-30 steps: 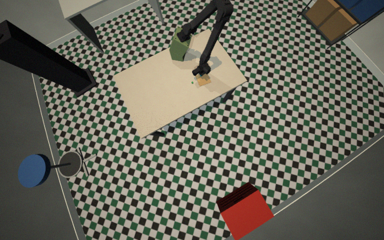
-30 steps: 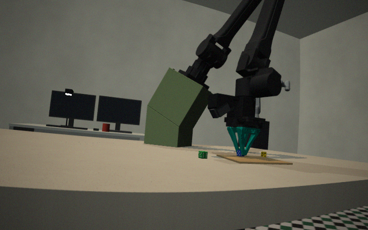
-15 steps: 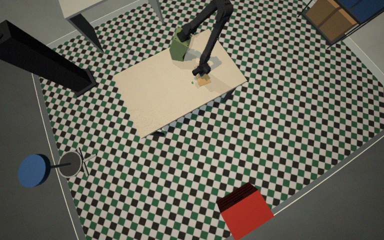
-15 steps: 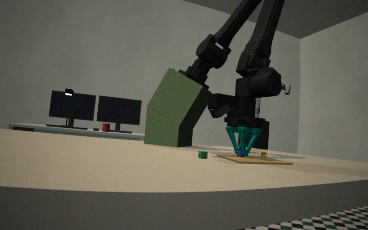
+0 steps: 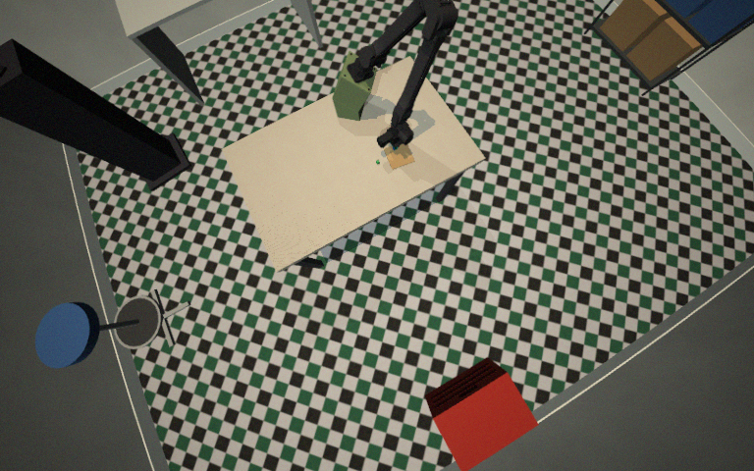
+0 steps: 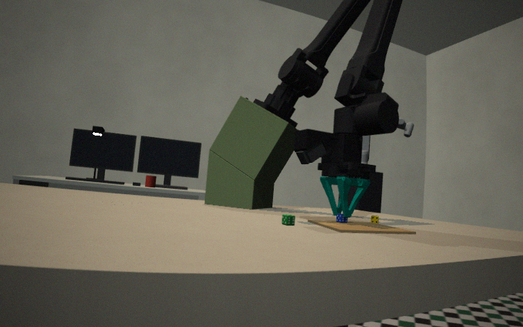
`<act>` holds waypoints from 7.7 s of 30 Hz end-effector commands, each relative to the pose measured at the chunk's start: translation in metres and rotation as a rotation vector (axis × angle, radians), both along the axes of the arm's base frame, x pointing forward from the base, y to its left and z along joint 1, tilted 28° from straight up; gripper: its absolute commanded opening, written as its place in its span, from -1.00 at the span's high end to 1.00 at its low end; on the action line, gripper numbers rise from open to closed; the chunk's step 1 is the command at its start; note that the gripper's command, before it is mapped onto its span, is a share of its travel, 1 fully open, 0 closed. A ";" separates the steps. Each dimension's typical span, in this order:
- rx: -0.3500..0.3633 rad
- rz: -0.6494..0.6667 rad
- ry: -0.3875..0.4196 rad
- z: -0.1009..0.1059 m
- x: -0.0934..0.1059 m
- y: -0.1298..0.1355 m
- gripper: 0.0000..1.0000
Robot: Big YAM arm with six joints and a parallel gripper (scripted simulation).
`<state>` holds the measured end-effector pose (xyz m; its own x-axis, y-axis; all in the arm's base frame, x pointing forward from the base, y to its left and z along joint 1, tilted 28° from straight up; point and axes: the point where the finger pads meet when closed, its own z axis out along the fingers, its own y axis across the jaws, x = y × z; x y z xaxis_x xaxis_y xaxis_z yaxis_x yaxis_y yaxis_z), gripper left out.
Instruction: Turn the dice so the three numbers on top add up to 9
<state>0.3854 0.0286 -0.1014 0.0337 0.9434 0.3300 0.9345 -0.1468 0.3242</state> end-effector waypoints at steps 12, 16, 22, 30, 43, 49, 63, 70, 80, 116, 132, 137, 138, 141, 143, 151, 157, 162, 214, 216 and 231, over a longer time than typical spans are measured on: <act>-0.008 -0.004 -0.026 0.064 -0.020 -0.024 0.40; -0.009 -0.004 -0.027 0.077 -0.024 -0.028 0.40; -0.009 0.011 -0.017 0.077 -0.025 -0.025 0.40; -0.009 0.011 -0.021 0.076 -0.024 -0.025 -1.00; -0.009 0.011 -0.021 0.076 -0.024 -0.025 -1.00; -0.017 0.016 -0.027 0.075 -0.020 -0.032 -1.00; -0.178 0.402 -0.153 0.064 -0.008 -0.064 -1.00; -0.255 0.593 -0.212 0.057 -0.005 -0.080 -1.00; -0.361 0.850 -0.298 0.047 -0.001 -0.102 -1.00; -0.621 1.455 -0.508 0.027 0.003 -0.149 0.40; -0.621 1.455 -0.508 0.027 0.003 -0.149 0.40; -0.621 1.455 -0.508 0.027 0.003 -0.149 0.40; -0.621 1.455 -0.508 0.027 0.003 -0.149 0.40; -0.621 1.455 -0.508 0.027 0.003 -0.149 0.40; -0.621 1.455 -0.508 0.027 0.003 -0.149 0.40; -0.618 1.459 -0.508 0.023 0.004 -0.147 0.40; -0.619 1.456 -0.510 0.018 0.009 -0.145 0.40; -0.617 1.443 -0.505 0.016 0.010 -0.146 0.40; -0.612 1.443 -0.503 -0.024 0.023 -0.132 0.40; -0.612 1.443 -0.503 -0.024 0.023 -0.132 0.40; -0.612 1.443 -0.503 -0.024 0.023 -0.132 0.40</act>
